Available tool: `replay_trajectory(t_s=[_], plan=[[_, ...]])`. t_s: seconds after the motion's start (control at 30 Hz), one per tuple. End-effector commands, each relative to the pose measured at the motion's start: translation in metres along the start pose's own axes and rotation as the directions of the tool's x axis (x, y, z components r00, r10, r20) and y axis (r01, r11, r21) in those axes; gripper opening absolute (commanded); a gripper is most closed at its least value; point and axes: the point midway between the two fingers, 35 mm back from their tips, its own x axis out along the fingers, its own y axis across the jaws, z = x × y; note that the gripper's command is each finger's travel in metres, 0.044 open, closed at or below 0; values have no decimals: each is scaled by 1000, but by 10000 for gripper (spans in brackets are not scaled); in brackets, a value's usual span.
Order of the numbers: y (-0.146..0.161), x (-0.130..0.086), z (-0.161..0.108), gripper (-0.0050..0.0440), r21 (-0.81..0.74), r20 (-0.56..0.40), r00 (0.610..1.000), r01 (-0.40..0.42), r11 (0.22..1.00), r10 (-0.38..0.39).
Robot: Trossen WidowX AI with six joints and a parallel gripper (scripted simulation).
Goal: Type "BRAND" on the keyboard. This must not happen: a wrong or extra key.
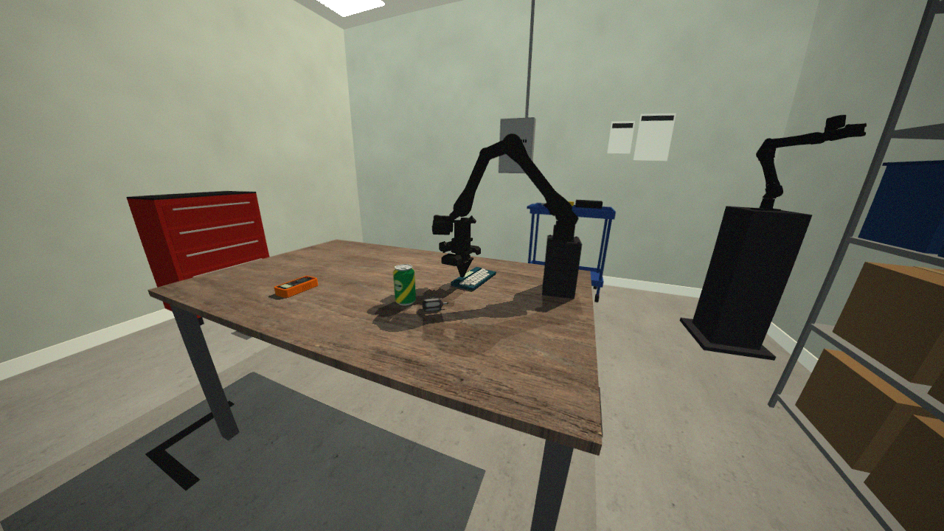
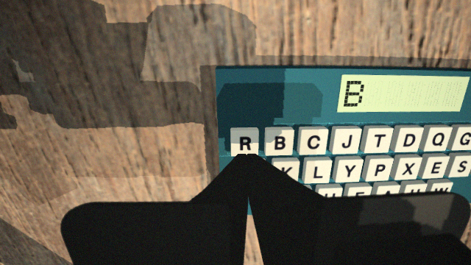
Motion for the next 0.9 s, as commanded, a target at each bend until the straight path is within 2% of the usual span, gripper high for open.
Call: replay_trajectory(t_s=[0.0, 0.5, 0.87], plan=[[2, 2, 6, -50, 9, 14, 1000, -6, 1000, 6], [2, 21, 6, -50, 8, 13, 1000, -6, 1000, 6], [3, 20, 7, -50, 8, 20, 1000, -9, 1000, 9]])
